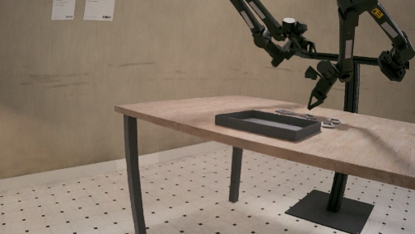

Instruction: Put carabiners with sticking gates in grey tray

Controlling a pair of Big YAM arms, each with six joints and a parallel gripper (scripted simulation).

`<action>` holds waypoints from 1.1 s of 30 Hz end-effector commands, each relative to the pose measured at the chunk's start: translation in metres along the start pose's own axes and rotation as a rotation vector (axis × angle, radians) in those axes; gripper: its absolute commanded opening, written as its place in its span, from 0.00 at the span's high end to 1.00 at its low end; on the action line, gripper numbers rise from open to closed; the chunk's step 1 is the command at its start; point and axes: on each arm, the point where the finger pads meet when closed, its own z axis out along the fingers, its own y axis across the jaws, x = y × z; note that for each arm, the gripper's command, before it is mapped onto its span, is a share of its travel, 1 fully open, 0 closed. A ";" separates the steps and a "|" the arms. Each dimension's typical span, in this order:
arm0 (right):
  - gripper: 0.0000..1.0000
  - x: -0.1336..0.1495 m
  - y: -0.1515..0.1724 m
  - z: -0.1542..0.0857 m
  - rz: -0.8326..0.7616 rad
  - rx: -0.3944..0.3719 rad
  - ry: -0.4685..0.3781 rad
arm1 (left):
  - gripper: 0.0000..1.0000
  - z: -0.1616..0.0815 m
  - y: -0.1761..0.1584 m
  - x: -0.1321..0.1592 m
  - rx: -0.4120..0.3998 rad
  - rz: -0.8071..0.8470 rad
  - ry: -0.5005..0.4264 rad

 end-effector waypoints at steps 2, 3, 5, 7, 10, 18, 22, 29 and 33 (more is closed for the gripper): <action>0.00 -0.004 -0.001 0.001 0.013 0.007 -0.010 | 0.57 0.000 -0.005 -0.016 0.023 0.122 0.005; 0.00 -0.004 -0.001 0.001 0.013 0.007 -0.010 | 0.68 0.001 -0.008 -0.018 0.036 0.169 0.020; 0.00 -0.004 -0.001 0.001 0.013 0.007 -0.010 | 0.70 0.004 -0.014 -0.023 0.065 0.273 0.060; 0.00 -0.004 -0.001 0.001 0.013 0.007 -0.010 | 0.70 0.004 -0.014 -0.023 0.065 0.273 0.060; 0.00 -0.004 -0.001 0.001 0.013 0.007 -0.010 | 0.70 0.007 -0.021 -0.030 0.113 0.442 0.133; 0.00 -0.004 -0.001 0.001 0.013 0.007 -0.010 | 0.70 0.007 -0.027 -0.016 0.235 0.752 0.312; 0.00 -0.004 -0.001 0.001 0.013 0.007 -0.010 | 0.70 0.001 -0.025 -0.012 0.292 0.922 0.392; 0.00 -0.004 -0.001 0.001 0.013 0.007 -0.010 | 0.70 0.001 -0.015 0.020 0.366 1.053 0.526; 0.00 -0.004 -0.001 0.001 0.013 0.007 -0.010 | 0.70 0.000 -0.011 0.028 0.362 1.065 0.567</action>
